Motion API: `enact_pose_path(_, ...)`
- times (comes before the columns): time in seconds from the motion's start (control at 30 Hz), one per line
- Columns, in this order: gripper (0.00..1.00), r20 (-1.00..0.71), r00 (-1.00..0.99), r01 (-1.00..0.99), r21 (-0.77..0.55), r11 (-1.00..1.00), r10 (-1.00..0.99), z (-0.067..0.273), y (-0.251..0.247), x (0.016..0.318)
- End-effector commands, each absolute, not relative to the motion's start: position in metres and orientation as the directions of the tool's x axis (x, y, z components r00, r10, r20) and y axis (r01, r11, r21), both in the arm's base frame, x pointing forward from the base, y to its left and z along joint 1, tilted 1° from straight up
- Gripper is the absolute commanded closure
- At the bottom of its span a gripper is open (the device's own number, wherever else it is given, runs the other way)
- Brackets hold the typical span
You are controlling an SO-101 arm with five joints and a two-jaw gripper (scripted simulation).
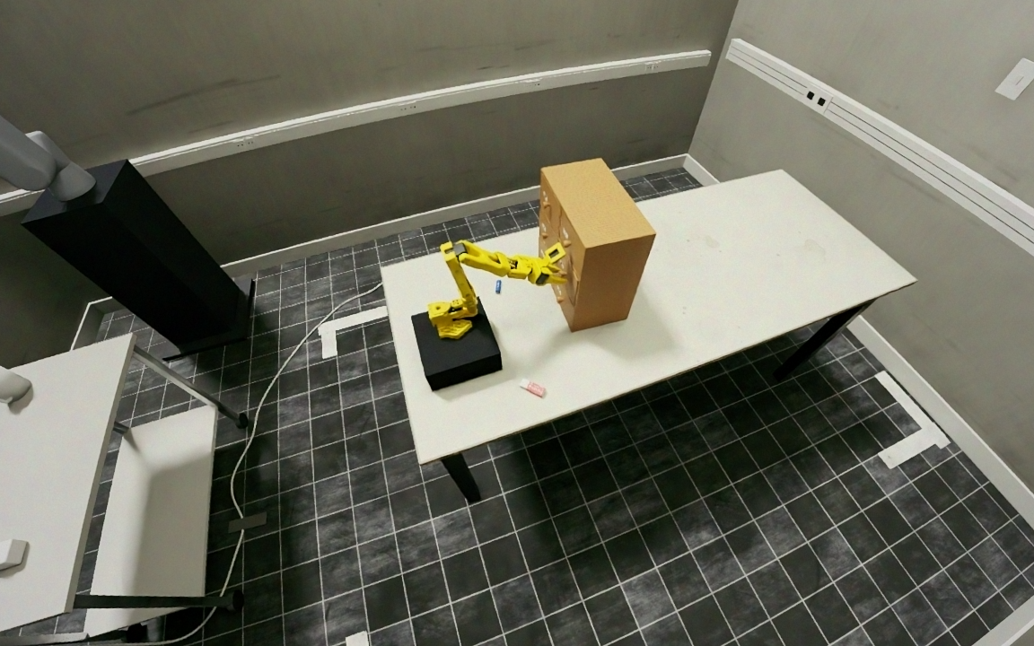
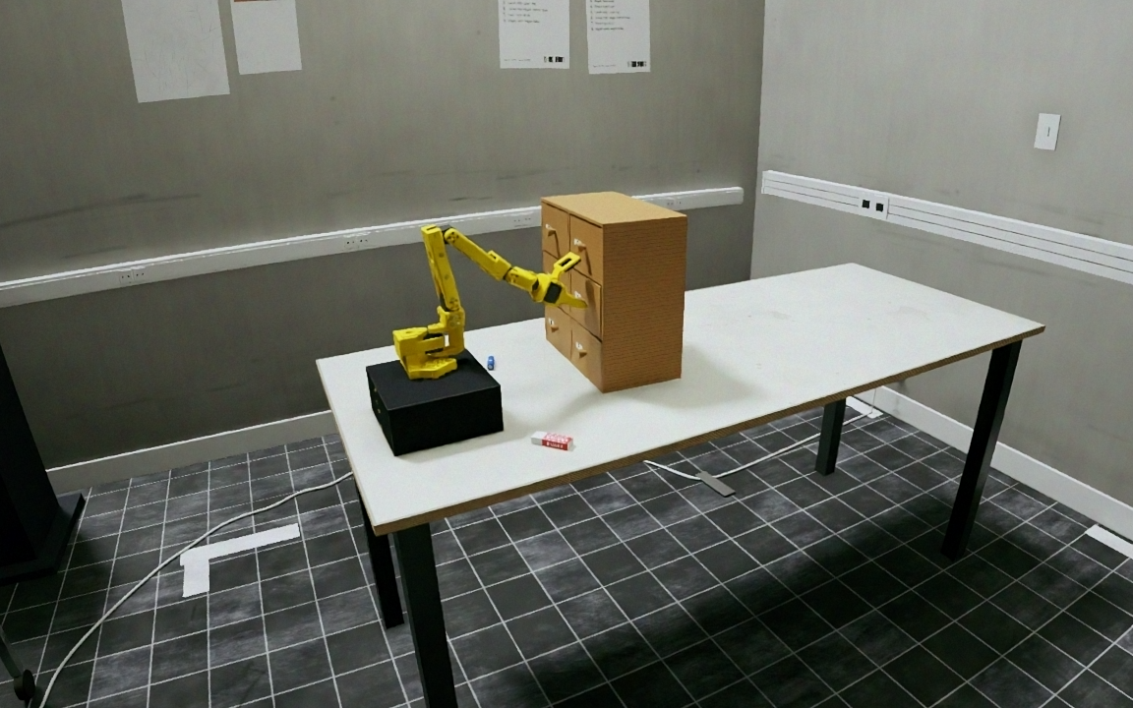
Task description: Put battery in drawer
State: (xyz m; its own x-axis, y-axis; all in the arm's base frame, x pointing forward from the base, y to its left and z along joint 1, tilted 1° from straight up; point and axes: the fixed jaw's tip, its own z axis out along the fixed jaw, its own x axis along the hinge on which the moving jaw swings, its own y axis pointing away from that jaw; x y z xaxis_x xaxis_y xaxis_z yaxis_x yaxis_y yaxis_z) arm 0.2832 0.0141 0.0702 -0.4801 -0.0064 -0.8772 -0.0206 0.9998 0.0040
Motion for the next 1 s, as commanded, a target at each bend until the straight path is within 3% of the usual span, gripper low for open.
enact_pose_path(0.0, 0.79, -0.879, -0.477, -0.019, 0.004, 1.0, -0.005, 0.071, 0.014, 0.283)
enact_pose_path(0.97, 0.79, -0.88, -0.473, -0.045, -0.02, 0.999, -0.039, 0.071, 0.016, 0.233)
